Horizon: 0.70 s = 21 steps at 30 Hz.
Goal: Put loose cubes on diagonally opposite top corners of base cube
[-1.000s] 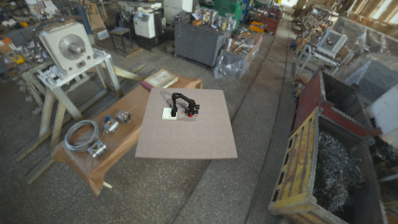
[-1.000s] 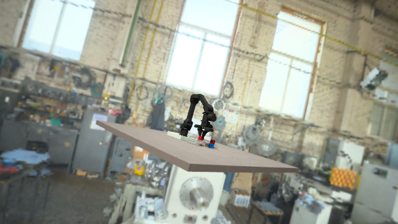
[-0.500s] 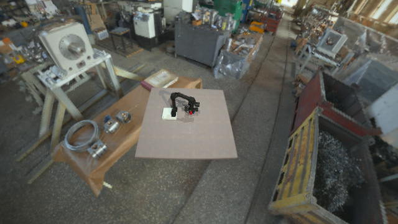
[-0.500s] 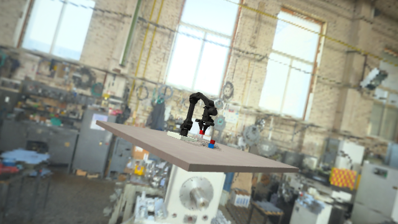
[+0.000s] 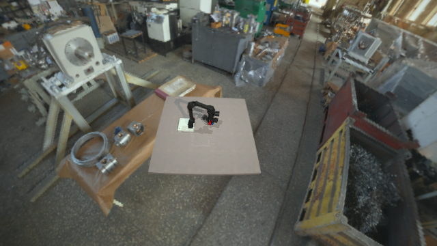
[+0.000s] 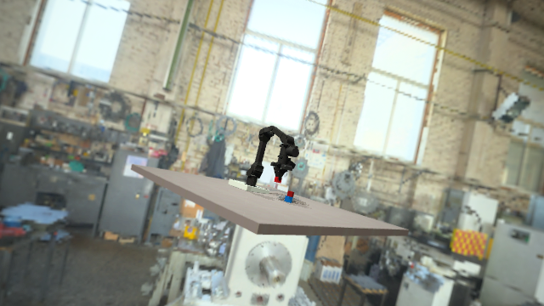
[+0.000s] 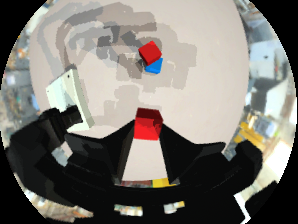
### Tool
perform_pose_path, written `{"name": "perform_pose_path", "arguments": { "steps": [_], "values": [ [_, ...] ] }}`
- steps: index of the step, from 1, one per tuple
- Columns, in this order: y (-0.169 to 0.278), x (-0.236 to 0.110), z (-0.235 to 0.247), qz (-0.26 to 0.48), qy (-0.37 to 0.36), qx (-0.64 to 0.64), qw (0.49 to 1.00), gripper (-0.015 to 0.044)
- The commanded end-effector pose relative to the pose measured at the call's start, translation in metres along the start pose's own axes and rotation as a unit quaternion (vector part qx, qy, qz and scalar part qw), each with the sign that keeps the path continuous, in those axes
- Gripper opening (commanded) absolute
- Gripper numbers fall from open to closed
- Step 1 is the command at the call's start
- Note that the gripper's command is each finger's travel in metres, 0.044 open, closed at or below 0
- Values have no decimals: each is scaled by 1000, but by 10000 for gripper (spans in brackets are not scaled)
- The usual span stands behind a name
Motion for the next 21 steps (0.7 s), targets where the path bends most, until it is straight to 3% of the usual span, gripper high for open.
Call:
{"name": "perform_pose_path", "arguments": {
  "steps": [1,21],
  "values": [
    [-5,-1,-2,-1,2,62,998,105],
    [-27,1,-4,-3,1,365,931,105]
  ]
}}
Point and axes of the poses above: the point midway between the two fingers, 35 mm back from their tips, its own x axis out along the fingers, its own z axis across the jaws, y = z × x, the point moved 6 cm from there along -x, back along the fingers, and after that the axes turned 11 degrees about x, right-handed, at the moved point
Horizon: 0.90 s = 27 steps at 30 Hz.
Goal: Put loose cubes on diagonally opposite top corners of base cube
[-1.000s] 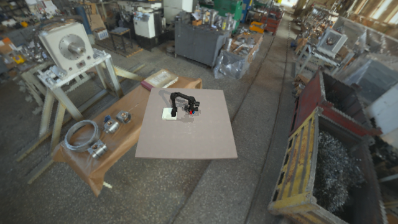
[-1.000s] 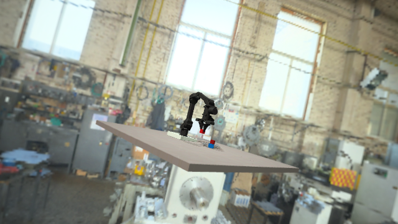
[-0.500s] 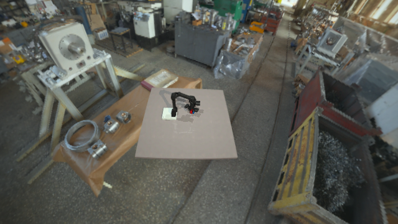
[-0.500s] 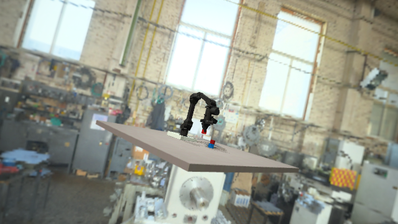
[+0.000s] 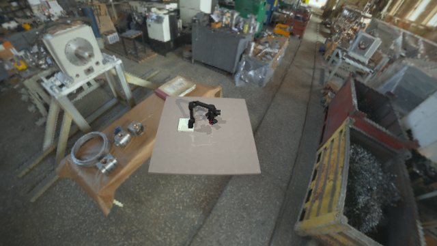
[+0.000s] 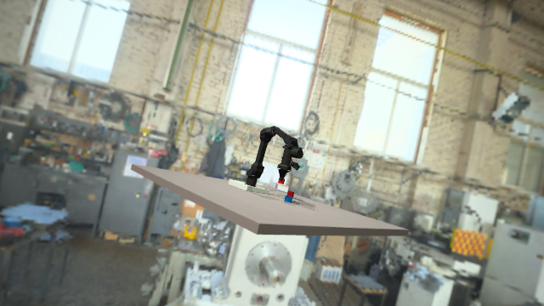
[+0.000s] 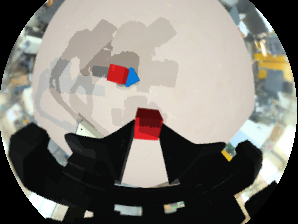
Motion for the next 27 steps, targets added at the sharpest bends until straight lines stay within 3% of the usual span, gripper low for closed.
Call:
{"name": "perform_pose_path", "arguments": {
  "steps": [1,14,27],
  "values": [
    [-5,-1,2,-4,2,63,998,105],
    [-18,0,11,-5,0,263,965,105],
    [-29,2,21,-5,-2,452,892,105]
  ]
}}
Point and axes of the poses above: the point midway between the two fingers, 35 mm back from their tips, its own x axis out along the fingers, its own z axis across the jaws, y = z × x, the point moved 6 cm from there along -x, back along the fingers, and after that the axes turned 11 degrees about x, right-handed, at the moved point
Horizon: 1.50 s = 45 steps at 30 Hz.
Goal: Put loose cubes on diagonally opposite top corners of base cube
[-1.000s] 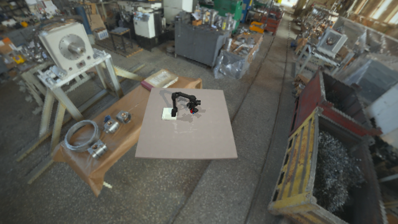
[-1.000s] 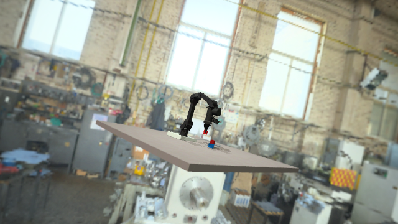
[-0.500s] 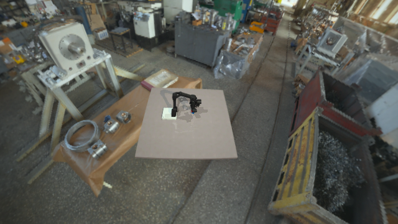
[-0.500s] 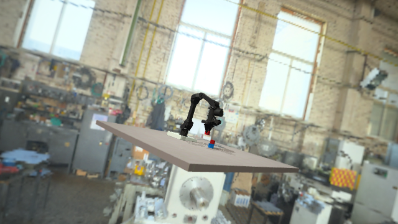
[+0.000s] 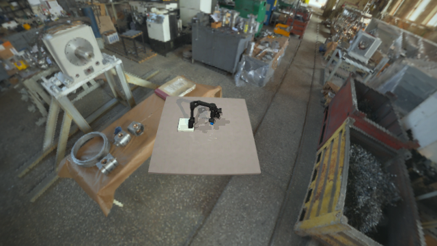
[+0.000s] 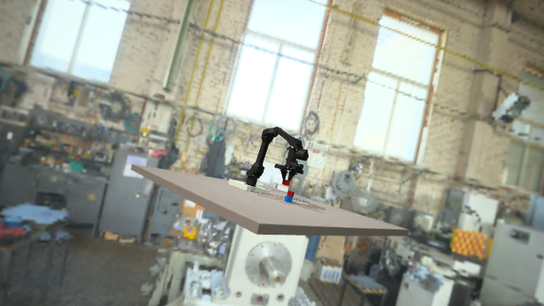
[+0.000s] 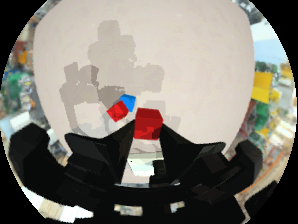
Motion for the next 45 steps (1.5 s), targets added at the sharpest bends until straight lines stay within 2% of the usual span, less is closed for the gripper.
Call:
{"name": "perform_pose_path", "arguments": {
  "steps": [1,13,25,33,45],
  "values": [
    [-2,-1,6,-4,-2,63,998,105],
    [-1,1,20,-3,-3,248,969,105],
    [0,3,35,-2,-5,422,907,105],
    [0,5,36,-2,-5,431,902,105],
    [2,34,35,-2,-5,437,899,105]
  ]
}}
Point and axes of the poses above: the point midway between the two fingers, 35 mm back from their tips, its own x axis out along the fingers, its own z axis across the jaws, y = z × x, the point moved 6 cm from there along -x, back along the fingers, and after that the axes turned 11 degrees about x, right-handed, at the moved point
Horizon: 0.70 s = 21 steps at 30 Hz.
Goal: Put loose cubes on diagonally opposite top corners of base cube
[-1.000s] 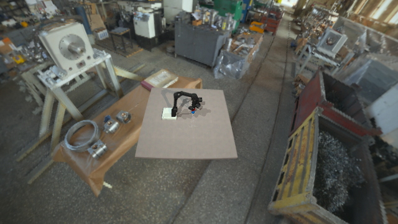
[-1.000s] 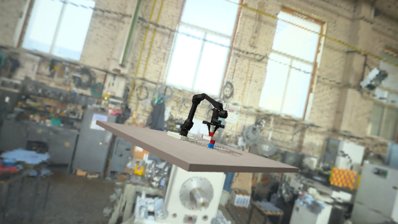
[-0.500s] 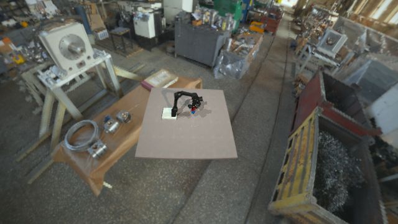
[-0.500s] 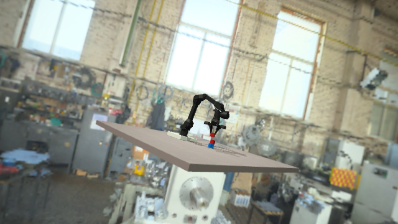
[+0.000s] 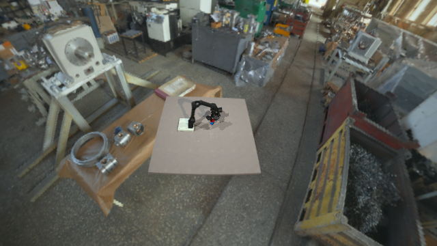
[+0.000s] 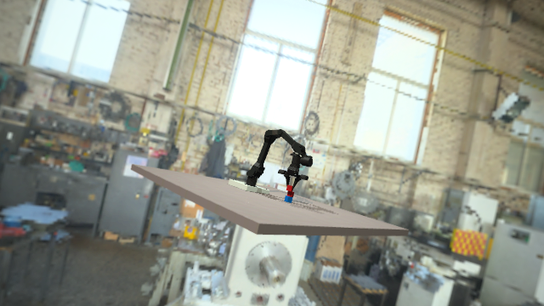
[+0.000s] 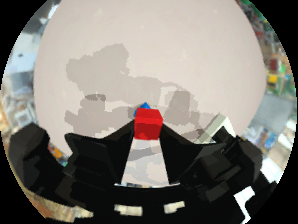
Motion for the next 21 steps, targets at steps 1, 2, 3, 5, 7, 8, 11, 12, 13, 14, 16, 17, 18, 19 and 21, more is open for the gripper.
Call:
{"name": "perform_pose_path", "arguments": {
  "steps": [1,2,3,5,7,8,11,12,13,14,16,17,18,19,21],
  "values": [
    [0,5,0,-1,-1,3,1000,105],
    [0,5,0,-1,-1,3,1000,105],
    [0,5,0,-1,-1,3,1000,105],
    [0,5,0,-1,-1,3,1000,105],
    [0,5,0,-1,-1,3,1000,105],
    [0,5,0,-1,-1,3,1000,105],
    [0,5,0,-1,-1,3,1000,105],
    [0,6,0,-1,-1,2,1000,105],
    [0,8,0,-1,-1,2,1000,105],
    [0,10,0,-1,-1,2,1000,105],
    [0,15,0,-1,-1,1,1000,105],
    [0,17,1,-1,-1,1,1000,105],
    [0,19,1,-1,-1,1,1000,105],
    [0,21,1,-1,-1,0,1000,105],
    [0,26,1,-1,-1,0,1000,105]
  ]
}}
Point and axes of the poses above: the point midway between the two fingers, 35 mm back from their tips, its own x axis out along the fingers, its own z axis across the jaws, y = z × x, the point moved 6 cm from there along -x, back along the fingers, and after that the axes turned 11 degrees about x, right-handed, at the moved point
